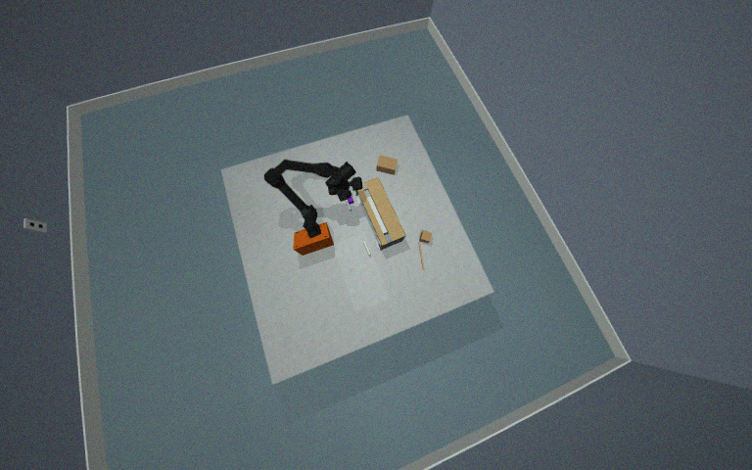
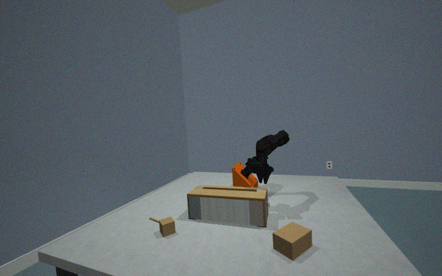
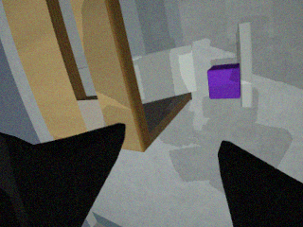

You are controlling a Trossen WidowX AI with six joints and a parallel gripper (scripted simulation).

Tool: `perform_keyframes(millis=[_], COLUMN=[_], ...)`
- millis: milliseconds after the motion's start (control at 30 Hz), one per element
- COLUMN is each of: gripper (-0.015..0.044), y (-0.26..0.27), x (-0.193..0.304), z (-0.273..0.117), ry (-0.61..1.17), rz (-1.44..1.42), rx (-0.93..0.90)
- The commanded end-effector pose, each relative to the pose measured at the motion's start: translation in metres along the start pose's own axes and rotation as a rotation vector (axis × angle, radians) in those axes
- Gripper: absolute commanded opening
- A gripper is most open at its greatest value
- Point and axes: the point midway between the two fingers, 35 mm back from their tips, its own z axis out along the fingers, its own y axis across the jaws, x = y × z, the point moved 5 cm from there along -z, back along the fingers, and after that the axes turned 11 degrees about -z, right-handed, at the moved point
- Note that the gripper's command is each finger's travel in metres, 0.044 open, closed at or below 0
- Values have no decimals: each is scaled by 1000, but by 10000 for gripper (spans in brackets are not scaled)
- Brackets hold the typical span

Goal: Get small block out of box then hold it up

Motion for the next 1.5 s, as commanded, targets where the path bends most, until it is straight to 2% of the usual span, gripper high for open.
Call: perform_keyframes(millis=[0,1467], gripper=[285,285], y=[-8,-23], x=[-2,-8], z=[18,50], ry=[-19,17], rz=[-921,-3259], rx=[26,82])
